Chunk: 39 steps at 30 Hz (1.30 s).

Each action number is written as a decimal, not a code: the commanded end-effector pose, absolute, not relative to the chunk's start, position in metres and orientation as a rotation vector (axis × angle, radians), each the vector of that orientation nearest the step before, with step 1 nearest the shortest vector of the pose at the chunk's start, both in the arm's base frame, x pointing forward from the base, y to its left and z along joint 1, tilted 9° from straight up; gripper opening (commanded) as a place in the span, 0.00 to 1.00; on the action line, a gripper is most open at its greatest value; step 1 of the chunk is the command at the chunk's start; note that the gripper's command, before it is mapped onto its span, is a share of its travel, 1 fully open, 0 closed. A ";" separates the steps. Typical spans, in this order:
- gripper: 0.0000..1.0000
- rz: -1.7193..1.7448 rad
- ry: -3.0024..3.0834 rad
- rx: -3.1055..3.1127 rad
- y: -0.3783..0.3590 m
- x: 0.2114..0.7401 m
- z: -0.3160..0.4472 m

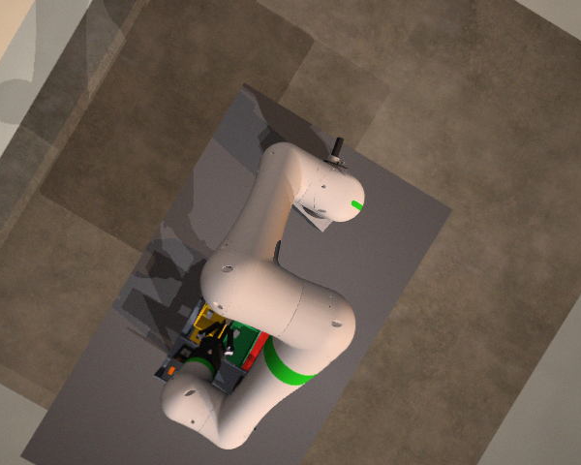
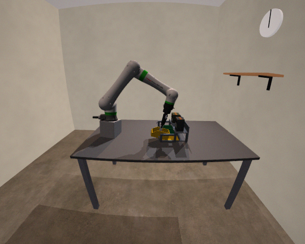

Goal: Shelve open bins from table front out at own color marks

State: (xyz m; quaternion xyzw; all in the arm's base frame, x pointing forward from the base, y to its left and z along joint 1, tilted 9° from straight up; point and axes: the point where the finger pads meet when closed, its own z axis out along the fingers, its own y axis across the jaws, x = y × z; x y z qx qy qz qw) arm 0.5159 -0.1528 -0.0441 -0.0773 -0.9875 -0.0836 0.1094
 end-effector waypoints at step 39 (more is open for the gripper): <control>0.00 -0.243 -2.964 -0.239 -0.155 0.532 -0.047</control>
